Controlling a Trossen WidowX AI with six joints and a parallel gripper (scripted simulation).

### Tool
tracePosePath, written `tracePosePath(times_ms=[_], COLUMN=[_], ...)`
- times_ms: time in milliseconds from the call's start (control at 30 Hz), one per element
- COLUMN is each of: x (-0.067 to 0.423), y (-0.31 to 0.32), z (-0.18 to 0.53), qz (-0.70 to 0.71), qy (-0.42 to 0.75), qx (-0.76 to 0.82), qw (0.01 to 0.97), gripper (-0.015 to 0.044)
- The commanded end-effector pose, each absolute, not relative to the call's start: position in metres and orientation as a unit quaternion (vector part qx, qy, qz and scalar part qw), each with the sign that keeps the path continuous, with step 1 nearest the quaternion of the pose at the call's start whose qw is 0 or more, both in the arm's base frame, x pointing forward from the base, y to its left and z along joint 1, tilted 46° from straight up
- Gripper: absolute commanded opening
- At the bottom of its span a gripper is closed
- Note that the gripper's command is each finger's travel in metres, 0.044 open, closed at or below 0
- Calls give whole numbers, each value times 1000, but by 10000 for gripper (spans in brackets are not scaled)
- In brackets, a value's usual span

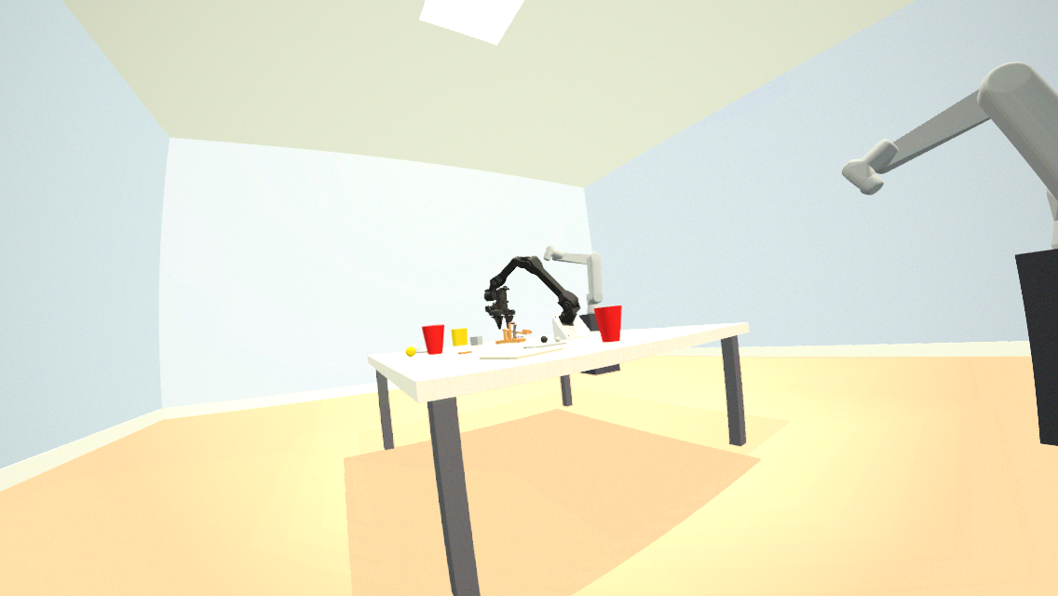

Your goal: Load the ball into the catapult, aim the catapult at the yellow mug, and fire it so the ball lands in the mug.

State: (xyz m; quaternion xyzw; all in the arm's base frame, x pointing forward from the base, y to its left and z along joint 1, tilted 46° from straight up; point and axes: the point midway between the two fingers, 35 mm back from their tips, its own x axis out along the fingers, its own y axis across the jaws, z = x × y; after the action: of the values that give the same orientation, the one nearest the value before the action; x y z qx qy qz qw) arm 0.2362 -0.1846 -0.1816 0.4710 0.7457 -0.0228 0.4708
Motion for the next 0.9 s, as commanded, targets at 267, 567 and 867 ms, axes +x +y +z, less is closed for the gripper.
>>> tracePosePath(times_ms=[267,567,867], x=[232,230,228], y=[-167,-157,-152], z=[-198,-208,-213], qz=[-22,-21,-21], qy=[747,747,747], qx=[475,475,475], qw=[464,464,464], gripper=[440,440,440])
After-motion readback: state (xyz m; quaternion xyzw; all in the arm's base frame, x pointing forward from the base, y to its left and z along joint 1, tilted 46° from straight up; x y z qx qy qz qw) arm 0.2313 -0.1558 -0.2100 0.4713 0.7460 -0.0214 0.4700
